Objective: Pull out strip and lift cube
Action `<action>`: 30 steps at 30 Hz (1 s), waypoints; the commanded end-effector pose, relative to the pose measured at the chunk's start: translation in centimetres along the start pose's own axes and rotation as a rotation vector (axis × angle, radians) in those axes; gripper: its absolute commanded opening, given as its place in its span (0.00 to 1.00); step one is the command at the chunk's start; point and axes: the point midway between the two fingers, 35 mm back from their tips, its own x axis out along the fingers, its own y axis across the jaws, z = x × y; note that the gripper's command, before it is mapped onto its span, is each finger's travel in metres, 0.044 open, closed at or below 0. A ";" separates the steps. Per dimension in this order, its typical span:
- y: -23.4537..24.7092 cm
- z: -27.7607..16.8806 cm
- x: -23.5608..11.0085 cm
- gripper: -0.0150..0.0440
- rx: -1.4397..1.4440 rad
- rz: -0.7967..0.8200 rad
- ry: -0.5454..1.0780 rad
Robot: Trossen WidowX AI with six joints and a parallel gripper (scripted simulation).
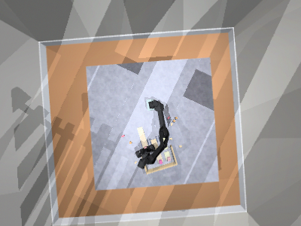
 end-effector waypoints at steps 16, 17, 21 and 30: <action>2.0 -3.7 -3.3 0.25 0.007 0.001 -0.003; 2.2 -4.0 -3.5 0.25 0.007 0.001 -0.003; 2.9 -5.0 -4.2 0.25 0.009 0.003 -0.003; 3.8 -6.6 -4.4 0.25 0.010 0.003 -0.003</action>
